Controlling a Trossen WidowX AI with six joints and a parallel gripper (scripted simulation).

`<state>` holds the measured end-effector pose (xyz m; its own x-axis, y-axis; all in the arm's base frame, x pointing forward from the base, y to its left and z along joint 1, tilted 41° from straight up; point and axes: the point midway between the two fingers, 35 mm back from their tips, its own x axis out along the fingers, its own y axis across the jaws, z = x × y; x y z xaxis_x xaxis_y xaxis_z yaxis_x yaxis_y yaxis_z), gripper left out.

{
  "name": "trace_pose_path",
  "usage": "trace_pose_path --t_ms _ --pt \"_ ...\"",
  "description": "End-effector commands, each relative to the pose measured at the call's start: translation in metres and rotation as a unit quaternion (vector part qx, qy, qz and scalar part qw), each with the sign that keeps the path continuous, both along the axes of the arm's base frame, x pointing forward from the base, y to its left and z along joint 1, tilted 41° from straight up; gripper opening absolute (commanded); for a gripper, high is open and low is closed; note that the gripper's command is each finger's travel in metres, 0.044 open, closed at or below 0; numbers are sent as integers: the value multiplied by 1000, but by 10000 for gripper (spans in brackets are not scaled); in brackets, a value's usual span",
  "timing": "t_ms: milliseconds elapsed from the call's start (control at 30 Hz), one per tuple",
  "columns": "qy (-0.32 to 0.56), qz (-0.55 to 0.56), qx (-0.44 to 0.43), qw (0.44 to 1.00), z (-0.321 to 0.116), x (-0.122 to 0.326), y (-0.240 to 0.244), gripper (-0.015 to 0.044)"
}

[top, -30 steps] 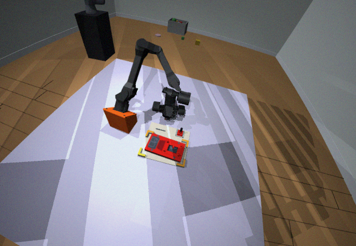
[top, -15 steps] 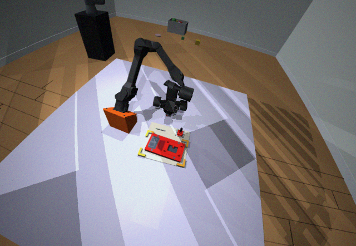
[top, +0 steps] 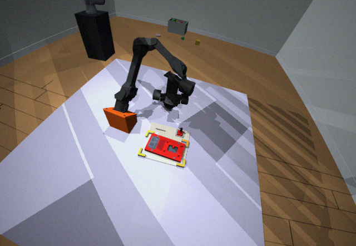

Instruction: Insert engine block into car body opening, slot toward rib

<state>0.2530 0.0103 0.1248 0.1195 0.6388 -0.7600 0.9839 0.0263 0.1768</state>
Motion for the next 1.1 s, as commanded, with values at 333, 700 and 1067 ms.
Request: trace_pose_path --t_ms 333,700,1067 --pt "-7 0 -1 1000 -5 -1 6 0" --pt "-6 -5 -36 999 0 -1 5 0" --pt "-1 -29 -201 979 2 -4 17 0"
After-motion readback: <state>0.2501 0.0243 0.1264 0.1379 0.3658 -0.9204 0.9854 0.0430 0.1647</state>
